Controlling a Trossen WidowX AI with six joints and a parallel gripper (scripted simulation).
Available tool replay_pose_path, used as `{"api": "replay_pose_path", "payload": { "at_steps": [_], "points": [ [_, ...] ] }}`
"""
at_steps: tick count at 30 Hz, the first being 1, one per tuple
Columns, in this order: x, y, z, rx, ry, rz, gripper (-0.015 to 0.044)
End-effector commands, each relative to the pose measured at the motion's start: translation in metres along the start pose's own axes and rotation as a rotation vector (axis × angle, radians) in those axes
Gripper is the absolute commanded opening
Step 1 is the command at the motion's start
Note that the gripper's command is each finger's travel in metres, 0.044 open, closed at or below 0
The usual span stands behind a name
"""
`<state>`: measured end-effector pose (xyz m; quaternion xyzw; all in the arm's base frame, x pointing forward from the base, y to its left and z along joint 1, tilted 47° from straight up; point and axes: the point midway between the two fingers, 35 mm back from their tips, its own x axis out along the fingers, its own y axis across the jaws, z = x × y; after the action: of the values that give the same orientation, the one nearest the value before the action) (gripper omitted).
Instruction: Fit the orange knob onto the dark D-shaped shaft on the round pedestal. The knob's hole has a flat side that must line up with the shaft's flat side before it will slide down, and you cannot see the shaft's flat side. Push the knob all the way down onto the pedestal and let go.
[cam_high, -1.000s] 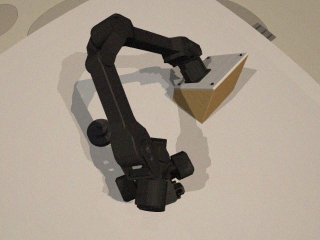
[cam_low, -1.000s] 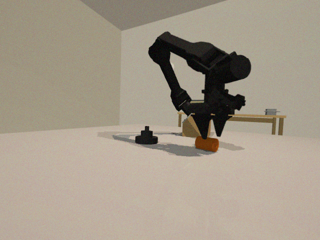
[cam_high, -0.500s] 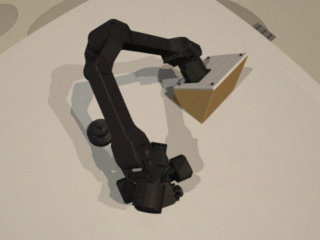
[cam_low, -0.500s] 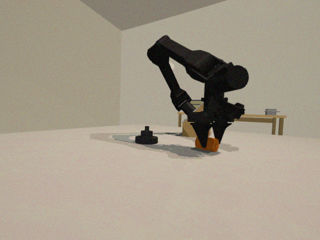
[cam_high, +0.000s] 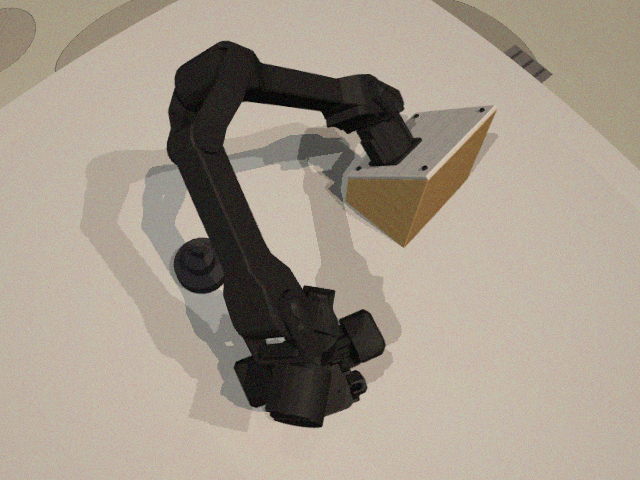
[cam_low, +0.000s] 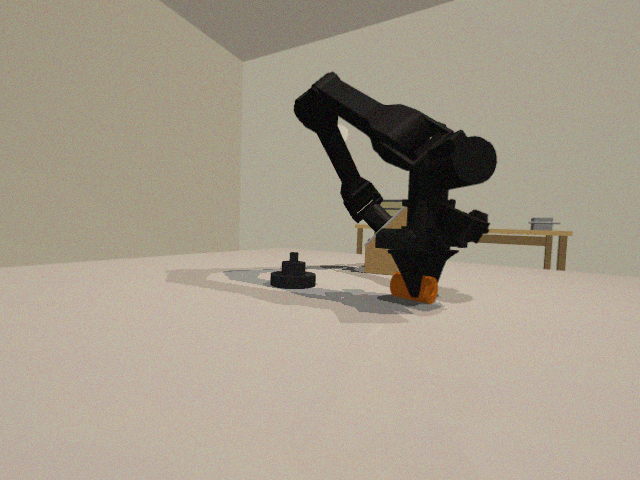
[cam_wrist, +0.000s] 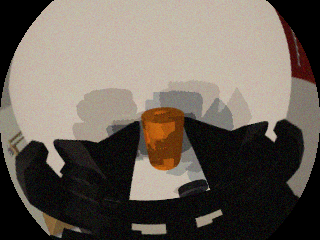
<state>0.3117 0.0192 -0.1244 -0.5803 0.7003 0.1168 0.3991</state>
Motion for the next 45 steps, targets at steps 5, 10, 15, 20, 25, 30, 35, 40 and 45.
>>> {"api": "replay_pose_path", "payload": {
  "at_steps": [5,10,15,20,25,30,35,40,45],
  "points": [
    [0.000,-0.001,0.000,-0.006,0.003,-0.005,0.0213],
    [0.000,-0.001,0.000,-0.006,0.003,-0.005,0.0180],
    [0.000,0.000,-0.001,-0.003,-0.015,-0.003,0.0180],
    [-0.004,0.000,-0.005,-0.001,-0.104,0.000,0.0180],
    [-0.007,0.000,-0.010,-0.002,-0.192,0.000,0.0180],
    [-0.010,0.000,-0.014,-0.003,-0.278,0.001,0.0180],
    [-0.012,0.000,-0.020,-0.004,-0.365,0.002,0.0180],
    [-0.014,0.000,-0.025,-0.004,-0.451,0.003,0.0180],
    [-0.016,0.000,-0.030,-0.005,-0.537,0.003,0.0180]
  ]
}}
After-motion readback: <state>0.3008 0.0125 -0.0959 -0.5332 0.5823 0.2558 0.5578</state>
